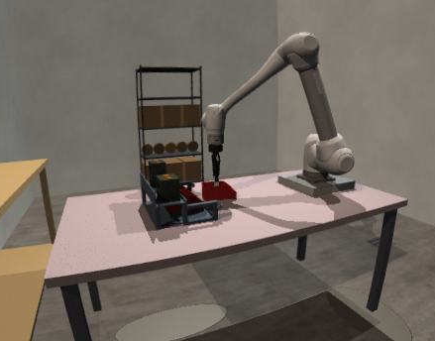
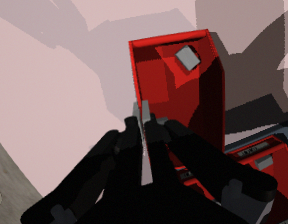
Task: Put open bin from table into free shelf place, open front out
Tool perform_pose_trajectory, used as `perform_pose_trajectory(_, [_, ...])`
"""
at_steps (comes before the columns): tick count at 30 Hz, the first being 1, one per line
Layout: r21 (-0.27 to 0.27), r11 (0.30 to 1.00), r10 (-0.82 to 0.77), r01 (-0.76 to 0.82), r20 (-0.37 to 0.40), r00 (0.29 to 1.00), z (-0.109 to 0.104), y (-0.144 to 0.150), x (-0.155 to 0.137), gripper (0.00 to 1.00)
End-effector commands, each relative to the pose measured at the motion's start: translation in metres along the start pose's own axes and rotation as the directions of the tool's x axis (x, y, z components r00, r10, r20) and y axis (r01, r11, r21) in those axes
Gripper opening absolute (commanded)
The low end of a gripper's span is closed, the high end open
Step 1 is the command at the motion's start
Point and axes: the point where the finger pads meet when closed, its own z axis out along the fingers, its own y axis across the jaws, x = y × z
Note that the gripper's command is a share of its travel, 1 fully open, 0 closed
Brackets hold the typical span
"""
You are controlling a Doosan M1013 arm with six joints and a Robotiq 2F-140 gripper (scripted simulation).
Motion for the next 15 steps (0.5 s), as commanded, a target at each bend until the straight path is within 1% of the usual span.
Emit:
perform_pose_trajectory(1, [0.0,1.0,0.0,0.0,0.0,1.0,-0.001,0.0,0.0,0.0])
perform_pose_trajectory(15, [0.0,1.0,0.0,0.0,0.0,1.0,-0.011,0.0,0.0,0.0])
